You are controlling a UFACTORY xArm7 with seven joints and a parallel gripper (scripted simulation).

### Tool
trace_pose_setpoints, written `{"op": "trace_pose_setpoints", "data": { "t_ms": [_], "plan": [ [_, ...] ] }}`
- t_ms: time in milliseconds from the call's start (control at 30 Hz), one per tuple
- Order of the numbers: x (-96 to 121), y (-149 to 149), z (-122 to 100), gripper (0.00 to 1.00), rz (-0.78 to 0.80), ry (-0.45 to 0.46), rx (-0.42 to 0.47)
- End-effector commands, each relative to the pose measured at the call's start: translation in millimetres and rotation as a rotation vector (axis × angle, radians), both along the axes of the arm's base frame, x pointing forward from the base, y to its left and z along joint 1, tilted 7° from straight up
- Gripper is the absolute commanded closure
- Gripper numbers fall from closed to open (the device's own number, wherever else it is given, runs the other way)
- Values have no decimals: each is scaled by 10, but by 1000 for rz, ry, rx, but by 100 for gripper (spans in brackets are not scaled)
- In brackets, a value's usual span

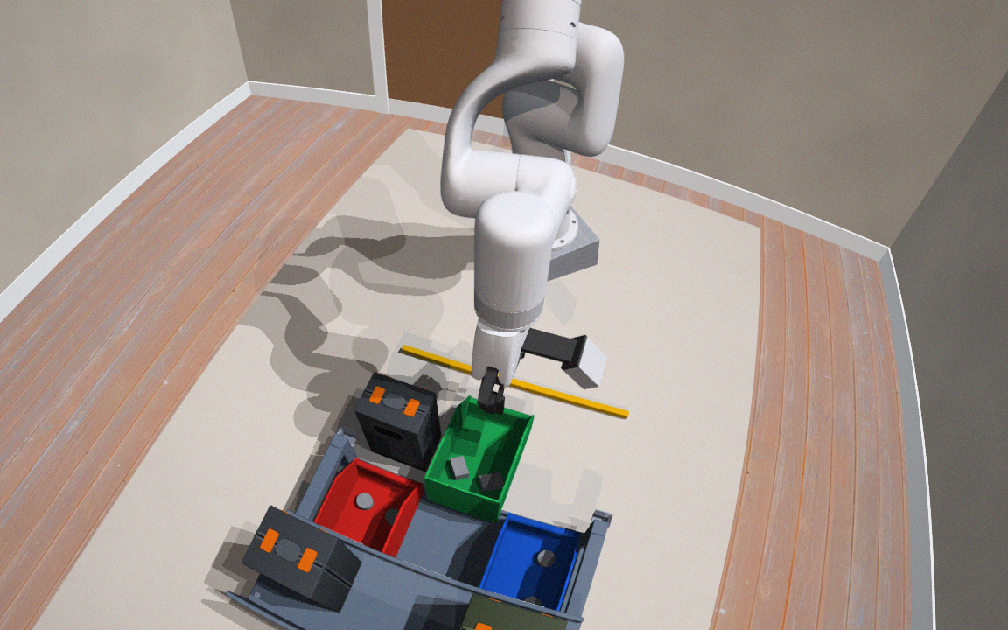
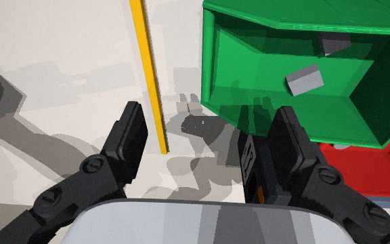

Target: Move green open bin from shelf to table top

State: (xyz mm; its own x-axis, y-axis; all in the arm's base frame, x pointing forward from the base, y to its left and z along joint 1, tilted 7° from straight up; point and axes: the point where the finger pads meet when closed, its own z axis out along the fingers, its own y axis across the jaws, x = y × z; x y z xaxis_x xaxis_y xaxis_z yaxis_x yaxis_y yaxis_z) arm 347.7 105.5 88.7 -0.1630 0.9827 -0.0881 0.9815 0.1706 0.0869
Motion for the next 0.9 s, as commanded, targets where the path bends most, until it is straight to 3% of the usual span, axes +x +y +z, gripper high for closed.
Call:
{"op": "trace_pose_setpoints", "data": {
  "t_ms": [0,867],
  "plan": [
    [12,2,-17,0,0,-3,1],
    [15,-3,-64,0,0,-3,1]
  ]
}}
